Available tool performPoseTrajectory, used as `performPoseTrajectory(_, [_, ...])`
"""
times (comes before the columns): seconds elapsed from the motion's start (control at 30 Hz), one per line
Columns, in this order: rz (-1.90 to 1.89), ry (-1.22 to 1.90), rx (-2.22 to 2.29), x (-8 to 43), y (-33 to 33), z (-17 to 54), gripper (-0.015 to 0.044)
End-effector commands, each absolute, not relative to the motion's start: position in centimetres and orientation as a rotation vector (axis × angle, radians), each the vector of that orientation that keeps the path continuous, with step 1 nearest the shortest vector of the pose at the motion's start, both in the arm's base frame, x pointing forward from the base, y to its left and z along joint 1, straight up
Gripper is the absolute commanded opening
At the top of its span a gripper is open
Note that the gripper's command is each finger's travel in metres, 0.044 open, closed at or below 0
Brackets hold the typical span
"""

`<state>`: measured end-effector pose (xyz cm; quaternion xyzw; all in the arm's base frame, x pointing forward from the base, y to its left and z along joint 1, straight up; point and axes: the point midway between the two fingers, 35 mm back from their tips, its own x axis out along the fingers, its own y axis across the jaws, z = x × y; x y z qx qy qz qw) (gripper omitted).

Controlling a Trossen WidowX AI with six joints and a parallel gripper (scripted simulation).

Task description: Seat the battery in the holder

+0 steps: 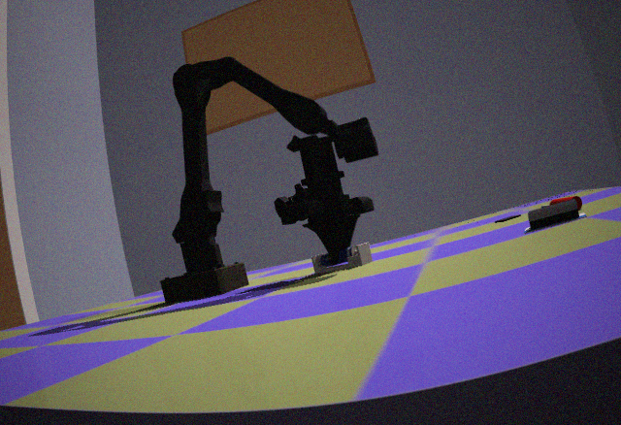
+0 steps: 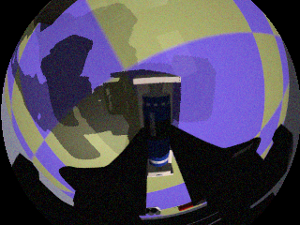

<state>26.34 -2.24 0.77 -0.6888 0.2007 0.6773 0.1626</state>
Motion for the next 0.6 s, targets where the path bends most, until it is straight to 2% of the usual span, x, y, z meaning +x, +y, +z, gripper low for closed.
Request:
performPoseTrajectory(0.0, [1.976, 0.557, -1.916, 26.14, -2.10, 0.43, 0.0071])
performPoseTrajectory(0.57, [1.994, 0.552, -1.891, 26.15, -2.10, 0.39, 0.0071])
